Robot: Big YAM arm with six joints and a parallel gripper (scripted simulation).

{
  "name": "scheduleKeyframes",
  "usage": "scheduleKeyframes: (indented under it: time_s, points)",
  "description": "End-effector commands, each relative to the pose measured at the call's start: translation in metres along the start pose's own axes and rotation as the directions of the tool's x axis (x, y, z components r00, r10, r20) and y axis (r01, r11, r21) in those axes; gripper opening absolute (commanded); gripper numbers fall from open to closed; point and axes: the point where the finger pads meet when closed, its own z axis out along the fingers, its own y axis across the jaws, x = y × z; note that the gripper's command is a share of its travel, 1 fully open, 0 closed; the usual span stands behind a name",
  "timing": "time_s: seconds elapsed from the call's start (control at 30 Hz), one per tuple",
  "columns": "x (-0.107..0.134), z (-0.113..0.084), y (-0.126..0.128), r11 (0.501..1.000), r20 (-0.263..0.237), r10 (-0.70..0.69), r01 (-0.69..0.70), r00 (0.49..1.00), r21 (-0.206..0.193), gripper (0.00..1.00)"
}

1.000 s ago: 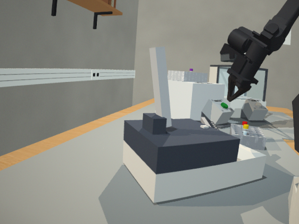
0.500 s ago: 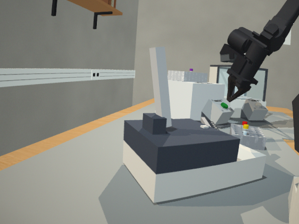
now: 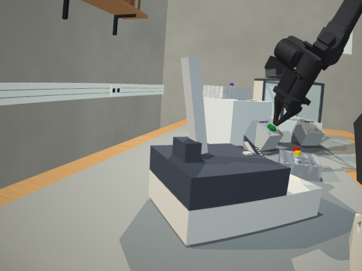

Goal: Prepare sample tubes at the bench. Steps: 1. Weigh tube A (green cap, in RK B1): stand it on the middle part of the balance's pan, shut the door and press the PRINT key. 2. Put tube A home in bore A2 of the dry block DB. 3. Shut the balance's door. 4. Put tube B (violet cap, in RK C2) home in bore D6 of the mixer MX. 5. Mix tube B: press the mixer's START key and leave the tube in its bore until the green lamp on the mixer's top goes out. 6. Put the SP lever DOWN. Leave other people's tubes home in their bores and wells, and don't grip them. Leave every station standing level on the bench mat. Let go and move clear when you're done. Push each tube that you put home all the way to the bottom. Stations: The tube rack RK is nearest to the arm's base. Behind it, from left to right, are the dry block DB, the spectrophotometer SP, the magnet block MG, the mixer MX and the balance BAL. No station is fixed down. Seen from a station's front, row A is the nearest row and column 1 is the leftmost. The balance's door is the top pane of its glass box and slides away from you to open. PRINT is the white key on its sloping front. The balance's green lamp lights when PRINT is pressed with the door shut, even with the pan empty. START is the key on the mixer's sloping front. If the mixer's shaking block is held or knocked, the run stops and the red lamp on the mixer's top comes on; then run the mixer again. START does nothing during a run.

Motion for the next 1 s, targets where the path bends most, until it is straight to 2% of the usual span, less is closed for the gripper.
scheduleKeyframes:
  time_s: [0.0,0.97]
  points:
    - [-0.019,0.007,0.0,1.0,0.031,0.022,-0.022,0.999,0.006,0.0]
    - [-0.016,0.025,-0.001,1.0,0.028,0.018,-0.018,0.999,0.007,0.0]
